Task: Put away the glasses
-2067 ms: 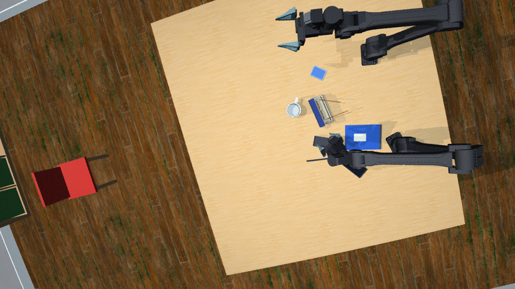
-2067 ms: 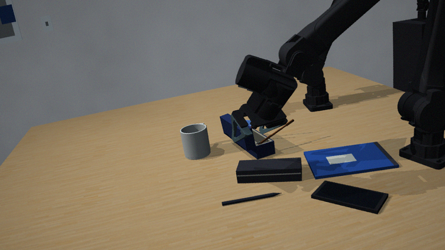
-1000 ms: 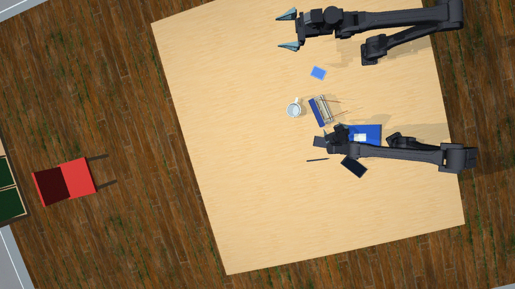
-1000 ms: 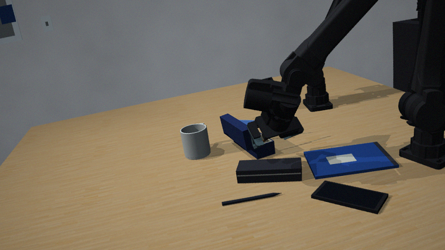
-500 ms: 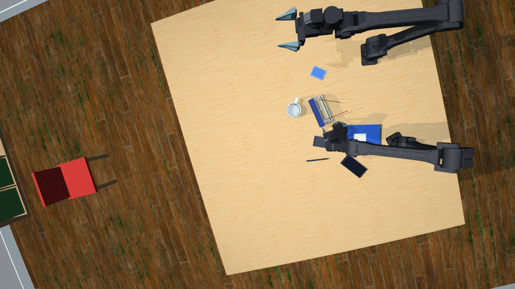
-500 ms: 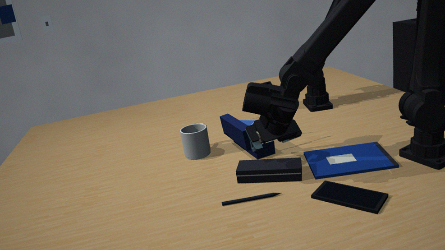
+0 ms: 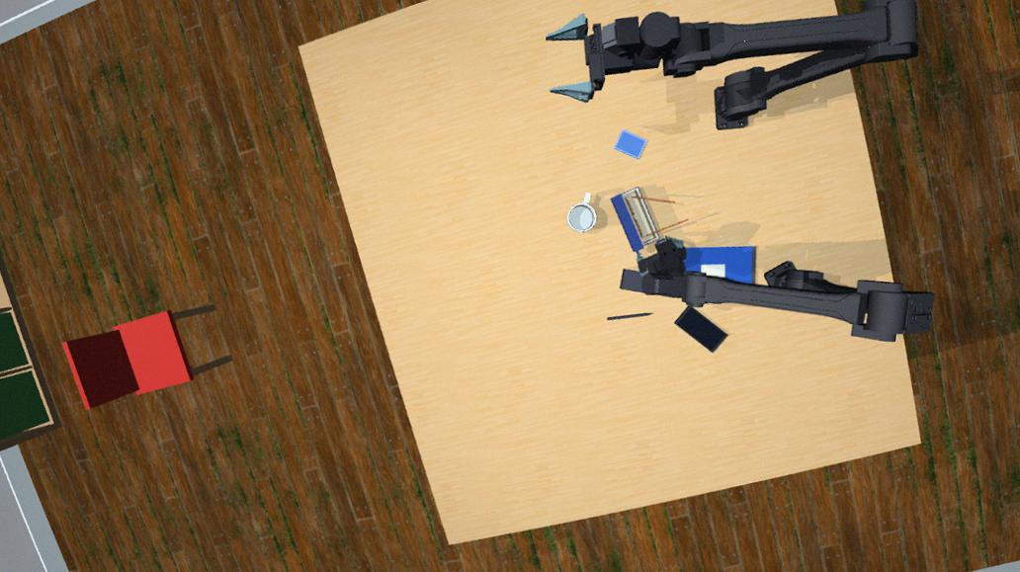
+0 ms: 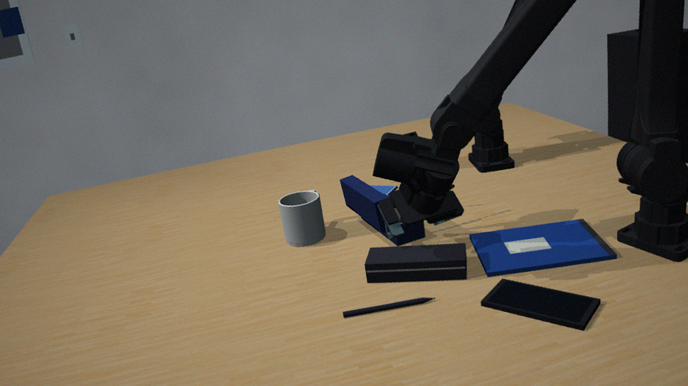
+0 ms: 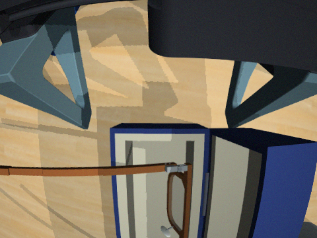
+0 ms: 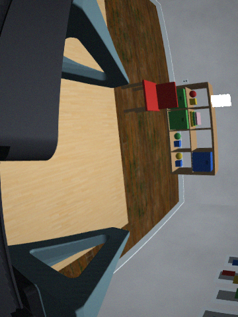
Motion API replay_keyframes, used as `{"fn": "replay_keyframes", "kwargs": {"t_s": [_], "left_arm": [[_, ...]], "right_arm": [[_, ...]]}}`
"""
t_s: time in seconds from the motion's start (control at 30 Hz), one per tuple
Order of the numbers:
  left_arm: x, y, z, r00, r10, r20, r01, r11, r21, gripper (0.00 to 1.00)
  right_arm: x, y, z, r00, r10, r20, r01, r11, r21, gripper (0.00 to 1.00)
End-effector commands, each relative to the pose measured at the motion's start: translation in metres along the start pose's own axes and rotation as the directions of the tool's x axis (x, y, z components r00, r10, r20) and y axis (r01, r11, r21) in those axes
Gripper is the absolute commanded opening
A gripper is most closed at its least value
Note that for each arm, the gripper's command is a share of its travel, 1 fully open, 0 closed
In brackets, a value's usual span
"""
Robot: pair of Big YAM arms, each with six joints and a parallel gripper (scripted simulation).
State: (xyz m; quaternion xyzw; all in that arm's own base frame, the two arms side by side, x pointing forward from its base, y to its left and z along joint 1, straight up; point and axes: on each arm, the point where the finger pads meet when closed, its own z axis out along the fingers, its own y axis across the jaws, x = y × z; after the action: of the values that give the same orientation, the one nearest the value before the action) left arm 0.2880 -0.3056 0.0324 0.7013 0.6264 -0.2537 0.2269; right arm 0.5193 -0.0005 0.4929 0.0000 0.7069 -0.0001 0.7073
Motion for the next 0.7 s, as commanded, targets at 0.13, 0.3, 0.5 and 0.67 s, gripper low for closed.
{"fn": "replay_keyframes", "kwargs": {"t_s": [0.13, 0.3, 0.5, 0.67], "left_arm": [[-0.001, -0.003, 0.01, 1.0, -0.011, 0.002, 0.011, 1.0, 0.002, 0.96], [-0.016, 0.013, 0.012, 1.0, 0.012, 0.021, -0.011, 1.0, -0.024, 0.96], [-0.019, 0.015, 0.019, 1.0, 0.015, 0.024, -0.014, 1.0, -0.027, 0.96], [-0.021, 0.017, 0.024, 0.999, 0.017, 0.027, -0.017, 0.999, -0.03, 0.96]], "right_arm": [[-0.016, -0.006, -0.003, 0.999, 0.018, 0.039, -0.018, 1.0, 0.008, 1.0], [-0.016, -0.006, -0.003, 0.999, 0.018, 0.039, -0.018, 1.0, 0.008, 1.0], [-0.016, -0.006, -0.003, 0.999, 0.018, 0.039, -0.018, 1.0, 0.008, 1.0], [-0.016, -0.006, -0.003, 0.999, 0.018, 0.039, -0.018, 1.0, 0.008, 1.0]]}}
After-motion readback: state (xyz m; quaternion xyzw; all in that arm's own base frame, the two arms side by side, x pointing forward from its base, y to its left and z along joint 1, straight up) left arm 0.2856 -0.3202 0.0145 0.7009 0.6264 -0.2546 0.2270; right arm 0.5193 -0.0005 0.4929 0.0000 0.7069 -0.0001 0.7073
